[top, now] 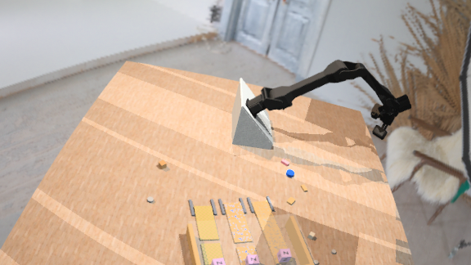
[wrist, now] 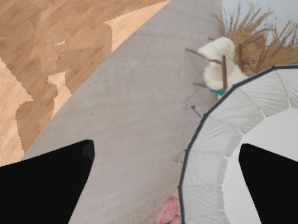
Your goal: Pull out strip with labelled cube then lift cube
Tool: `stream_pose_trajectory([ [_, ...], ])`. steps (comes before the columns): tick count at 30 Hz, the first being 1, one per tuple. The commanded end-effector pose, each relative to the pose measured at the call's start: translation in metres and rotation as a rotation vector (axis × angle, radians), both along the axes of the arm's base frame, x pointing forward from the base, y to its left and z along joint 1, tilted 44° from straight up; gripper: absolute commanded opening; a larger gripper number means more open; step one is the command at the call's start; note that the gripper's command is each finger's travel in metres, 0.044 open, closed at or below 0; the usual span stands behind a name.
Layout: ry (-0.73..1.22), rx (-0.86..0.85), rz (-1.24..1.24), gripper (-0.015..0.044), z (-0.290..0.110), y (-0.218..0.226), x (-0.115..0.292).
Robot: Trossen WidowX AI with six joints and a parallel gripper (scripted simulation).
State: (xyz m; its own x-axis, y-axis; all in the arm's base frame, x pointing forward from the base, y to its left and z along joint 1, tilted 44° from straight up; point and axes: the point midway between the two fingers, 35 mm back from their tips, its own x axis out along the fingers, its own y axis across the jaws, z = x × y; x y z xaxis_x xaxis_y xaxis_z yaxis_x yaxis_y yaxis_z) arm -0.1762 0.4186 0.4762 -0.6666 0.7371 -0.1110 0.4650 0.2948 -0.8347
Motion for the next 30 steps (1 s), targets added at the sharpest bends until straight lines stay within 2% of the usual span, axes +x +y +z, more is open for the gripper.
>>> stream_pose_trajectory([
  [1,0.001,-0.003,-0.004,0.0400,-0.001,0.001,0.002],
  [10,0.170,-0.198,-0.221,0.0400,-0.044,0.036,0.099],
  [17,0.431,-0.383,-0.456,0.0400,-0.093,0.049,0.203],
  [23,0.672,-0.504,-0.650,0.0400,-0.135,0.037,0.289],
  [30,0.988,-0.604,-0.868,0.0400,-0.185,-0.003,0.380],
])
